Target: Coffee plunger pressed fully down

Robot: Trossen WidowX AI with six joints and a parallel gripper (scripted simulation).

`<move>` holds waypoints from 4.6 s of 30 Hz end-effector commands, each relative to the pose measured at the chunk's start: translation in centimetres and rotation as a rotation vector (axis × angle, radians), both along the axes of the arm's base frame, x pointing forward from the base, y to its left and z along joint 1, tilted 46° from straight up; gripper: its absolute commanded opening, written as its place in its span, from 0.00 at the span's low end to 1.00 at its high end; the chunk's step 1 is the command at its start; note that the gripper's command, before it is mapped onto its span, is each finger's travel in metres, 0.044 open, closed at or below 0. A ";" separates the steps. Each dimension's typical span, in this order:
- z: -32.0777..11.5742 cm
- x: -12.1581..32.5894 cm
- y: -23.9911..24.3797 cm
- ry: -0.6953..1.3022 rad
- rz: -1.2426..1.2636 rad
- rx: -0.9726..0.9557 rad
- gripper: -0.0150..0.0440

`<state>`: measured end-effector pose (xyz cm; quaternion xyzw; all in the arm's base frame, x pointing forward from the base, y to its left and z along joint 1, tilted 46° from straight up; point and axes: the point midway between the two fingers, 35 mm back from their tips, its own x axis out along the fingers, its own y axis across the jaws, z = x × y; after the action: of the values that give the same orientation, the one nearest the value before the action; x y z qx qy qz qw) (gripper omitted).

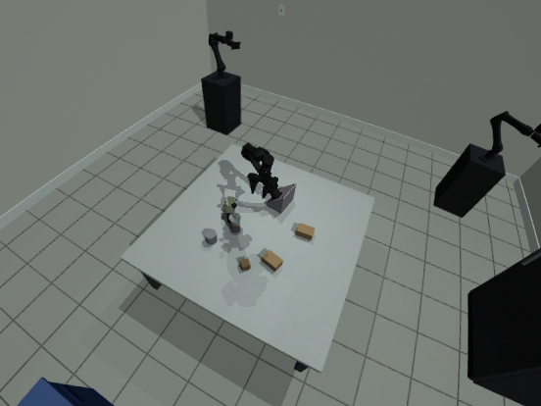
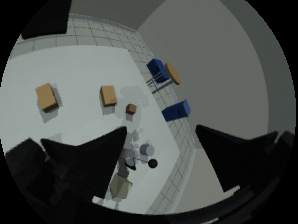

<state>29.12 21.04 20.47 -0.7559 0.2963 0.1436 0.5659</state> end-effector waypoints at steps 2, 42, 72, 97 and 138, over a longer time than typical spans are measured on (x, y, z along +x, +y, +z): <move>3.0 1.4 -7.8 -0.606 -0.562 0.581 1.00; -0.2 2.0 -15.9 -0.869 -0.722 0.823 1.00; -0.5 3.9 -17.5 -0.875 -0.714 0.822 0.47; -2.0 4.2 -18.8 -0.872 -0.719 0.824 0.47; -6.5 4.6 -23.7 -0.877 -0.713 0.822 0.47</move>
<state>34.18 -1.13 15.75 -0.3126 0.1692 -0.2620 0.8972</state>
